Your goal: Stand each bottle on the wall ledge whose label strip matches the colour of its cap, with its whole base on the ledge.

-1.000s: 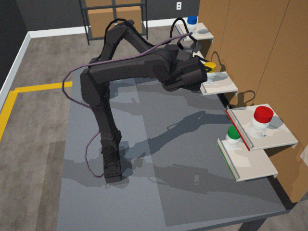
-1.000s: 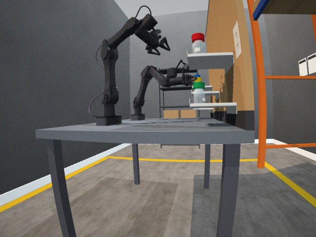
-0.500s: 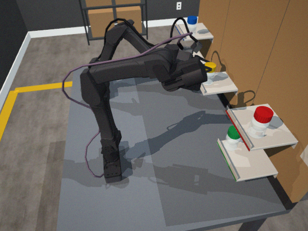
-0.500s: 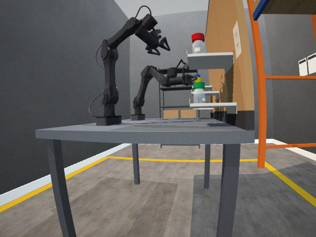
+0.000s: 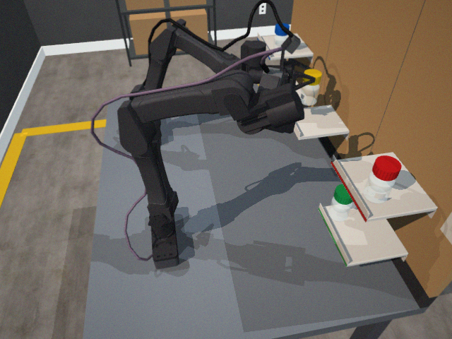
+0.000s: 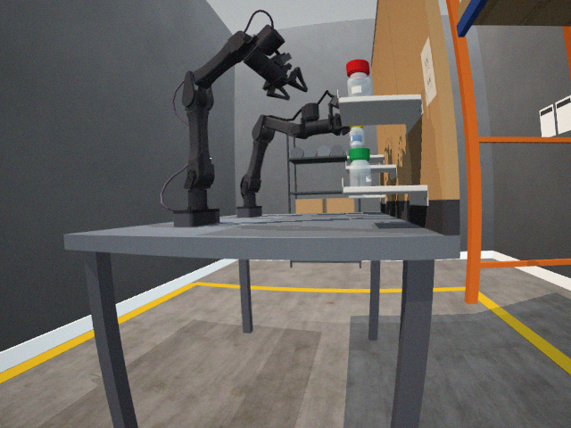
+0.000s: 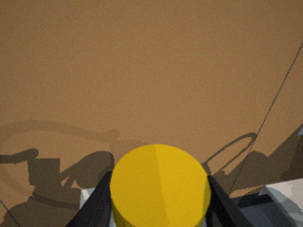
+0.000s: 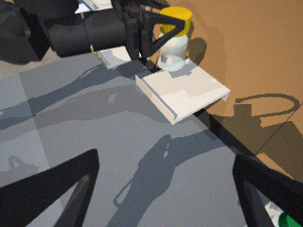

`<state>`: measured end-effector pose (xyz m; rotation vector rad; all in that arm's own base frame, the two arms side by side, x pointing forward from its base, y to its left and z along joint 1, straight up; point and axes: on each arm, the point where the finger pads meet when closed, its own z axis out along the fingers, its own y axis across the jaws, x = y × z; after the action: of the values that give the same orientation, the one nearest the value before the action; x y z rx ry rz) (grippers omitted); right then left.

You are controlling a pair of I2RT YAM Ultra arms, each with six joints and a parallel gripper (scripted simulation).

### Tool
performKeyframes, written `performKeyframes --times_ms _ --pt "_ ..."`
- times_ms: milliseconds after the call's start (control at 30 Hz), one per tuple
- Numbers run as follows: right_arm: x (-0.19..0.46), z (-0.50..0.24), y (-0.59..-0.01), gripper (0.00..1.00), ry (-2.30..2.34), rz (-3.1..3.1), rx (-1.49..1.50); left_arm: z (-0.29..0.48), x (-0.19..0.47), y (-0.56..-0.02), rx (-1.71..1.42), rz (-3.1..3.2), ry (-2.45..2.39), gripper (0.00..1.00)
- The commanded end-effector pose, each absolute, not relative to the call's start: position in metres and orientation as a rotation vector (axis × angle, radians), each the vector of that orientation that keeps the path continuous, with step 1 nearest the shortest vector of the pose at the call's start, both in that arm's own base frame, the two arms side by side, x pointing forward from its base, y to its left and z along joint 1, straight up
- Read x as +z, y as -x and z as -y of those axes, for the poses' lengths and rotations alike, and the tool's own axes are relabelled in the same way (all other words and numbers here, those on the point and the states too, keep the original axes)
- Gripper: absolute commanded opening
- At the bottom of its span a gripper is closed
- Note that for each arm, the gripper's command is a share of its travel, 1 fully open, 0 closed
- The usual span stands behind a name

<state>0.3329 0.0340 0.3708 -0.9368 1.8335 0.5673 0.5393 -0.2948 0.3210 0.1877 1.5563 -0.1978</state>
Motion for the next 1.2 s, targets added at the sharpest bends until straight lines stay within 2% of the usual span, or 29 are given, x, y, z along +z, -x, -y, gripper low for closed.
performKeyframes --times_ms 0,400,1167 --pt "0.383 -0.038 -0.329 0.87 0.946 -1.793 0.578 0.293 0.349 -0.535 -0.197 -1.534 -0.185 0.49" --pt "0.383 -0.038 -0.329 0.87 0.946 -1.793 0.578 0.303 0.369 -0.516 -0.250 -1.478 -0.193 0.49" --pt "0.383 -0.038 -0.329 0.87 0.946 -1.793 0.578 0.281 0.375 -0.429 -0.279 -1.451 -0.179 0.49"
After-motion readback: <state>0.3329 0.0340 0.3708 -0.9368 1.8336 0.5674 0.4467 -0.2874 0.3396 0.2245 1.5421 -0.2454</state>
